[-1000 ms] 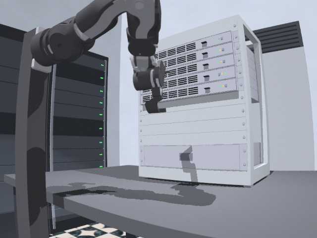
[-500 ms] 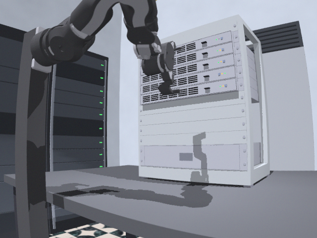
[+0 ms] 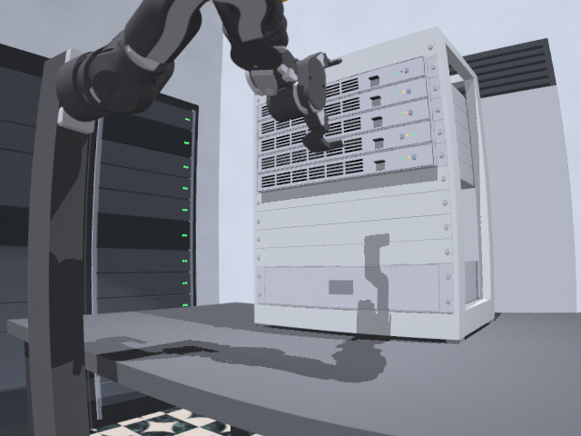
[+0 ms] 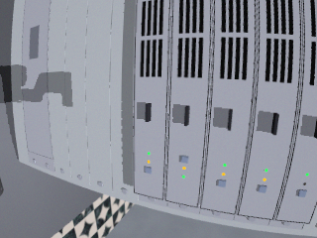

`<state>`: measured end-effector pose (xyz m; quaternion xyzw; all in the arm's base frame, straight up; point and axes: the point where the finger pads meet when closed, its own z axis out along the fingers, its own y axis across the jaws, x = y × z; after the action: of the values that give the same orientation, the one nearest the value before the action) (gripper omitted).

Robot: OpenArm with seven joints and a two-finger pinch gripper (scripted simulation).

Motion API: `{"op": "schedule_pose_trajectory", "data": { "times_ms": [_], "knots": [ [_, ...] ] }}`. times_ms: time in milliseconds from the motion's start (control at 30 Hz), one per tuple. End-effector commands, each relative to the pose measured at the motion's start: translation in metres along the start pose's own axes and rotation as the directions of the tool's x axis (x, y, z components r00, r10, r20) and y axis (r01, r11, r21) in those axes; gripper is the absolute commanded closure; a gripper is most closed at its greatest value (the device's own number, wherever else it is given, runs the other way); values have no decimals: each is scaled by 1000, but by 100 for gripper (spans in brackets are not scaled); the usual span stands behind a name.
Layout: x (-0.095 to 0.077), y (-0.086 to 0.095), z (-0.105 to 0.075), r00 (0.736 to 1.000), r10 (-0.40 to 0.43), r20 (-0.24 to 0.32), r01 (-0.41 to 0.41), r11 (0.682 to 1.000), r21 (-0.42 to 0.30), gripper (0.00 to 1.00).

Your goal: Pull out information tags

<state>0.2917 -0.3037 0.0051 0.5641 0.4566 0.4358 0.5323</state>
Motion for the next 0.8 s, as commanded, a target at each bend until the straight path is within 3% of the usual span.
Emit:
{"op": "schedule_pose_trajectory", "data": {
  "times_ms": [0,767],
  "knots": [
    [-3,4,-1,1000,2,13,-2,1000,-16,0],
    [-9,15,-3,999,5,41,-3,999,-53,0]
  ]
}}
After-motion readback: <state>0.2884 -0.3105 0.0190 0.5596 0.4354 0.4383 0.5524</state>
